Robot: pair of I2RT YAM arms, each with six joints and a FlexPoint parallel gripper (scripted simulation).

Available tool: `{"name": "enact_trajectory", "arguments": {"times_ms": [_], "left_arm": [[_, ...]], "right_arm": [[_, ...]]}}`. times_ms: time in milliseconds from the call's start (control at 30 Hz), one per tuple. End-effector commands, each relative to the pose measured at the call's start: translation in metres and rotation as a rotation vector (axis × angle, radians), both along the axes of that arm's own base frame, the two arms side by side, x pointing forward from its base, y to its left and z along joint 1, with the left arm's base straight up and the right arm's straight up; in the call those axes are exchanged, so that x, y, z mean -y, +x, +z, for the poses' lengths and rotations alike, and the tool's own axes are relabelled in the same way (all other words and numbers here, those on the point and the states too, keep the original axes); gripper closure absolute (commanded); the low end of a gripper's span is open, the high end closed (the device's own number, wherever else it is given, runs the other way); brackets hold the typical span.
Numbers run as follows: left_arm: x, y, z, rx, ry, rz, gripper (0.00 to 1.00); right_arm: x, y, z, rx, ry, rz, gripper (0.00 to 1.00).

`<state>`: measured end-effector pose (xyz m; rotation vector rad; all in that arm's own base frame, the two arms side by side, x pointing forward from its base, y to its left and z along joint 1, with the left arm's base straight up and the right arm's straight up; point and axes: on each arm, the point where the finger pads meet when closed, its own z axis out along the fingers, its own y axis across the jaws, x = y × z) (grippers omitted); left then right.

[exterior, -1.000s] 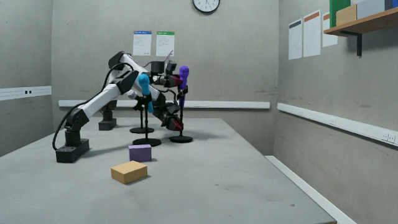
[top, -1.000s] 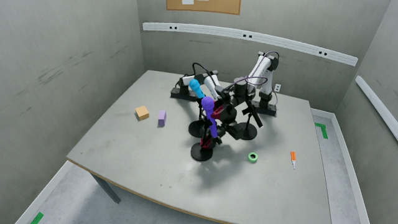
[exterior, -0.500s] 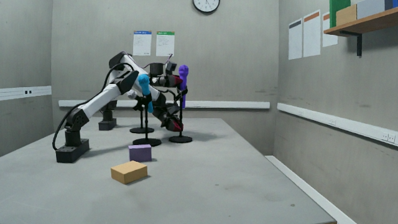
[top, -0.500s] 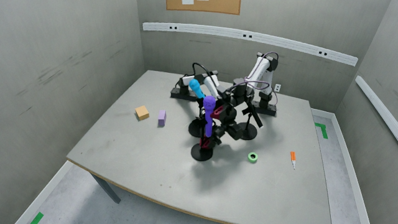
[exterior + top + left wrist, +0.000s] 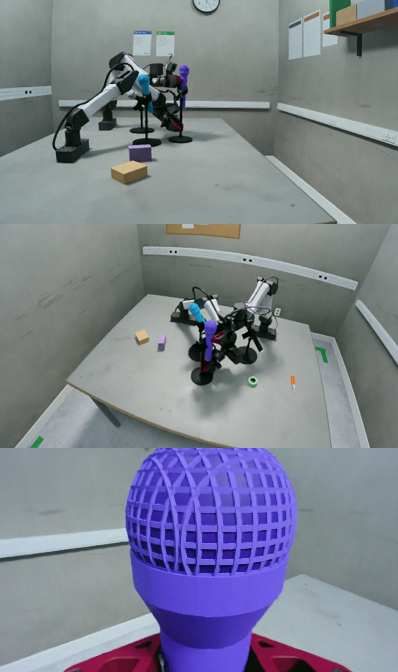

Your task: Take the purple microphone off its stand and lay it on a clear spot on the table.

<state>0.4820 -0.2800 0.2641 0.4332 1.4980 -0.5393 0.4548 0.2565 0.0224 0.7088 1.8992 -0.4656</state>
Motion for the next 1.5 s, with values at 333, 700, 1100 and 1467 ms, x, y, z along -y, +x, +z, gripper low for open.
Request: {"name": "enact_trajectory", "arguments": {"times_ms": [333,700,1100,1467], "left_arm": [[-0.002,-0.008,0.015,-0.059,-0.371,-0.094,1.00],[-0.030,0.005,0.018,-0.085,-0.415,-0.001,1.00],[-0.035,-0.004,0.032,-0.059,-0.410,-0.042,1.00],[-0.050,0.003,0.066,0.018,-0.415,-0.042,1.00]], "right_arm": [[-0.004,0.005,0.012,0.031,0.045,-0.004,1.00],[-0.003,0.005,0.013,0.047,0.050,-0.012,1.00],[-0.017,0.011,0.044,0.096,0.112,0.007,1.00],[-0.016,0.011,0.045,0.101,0.107,0.006,1.00]]}}
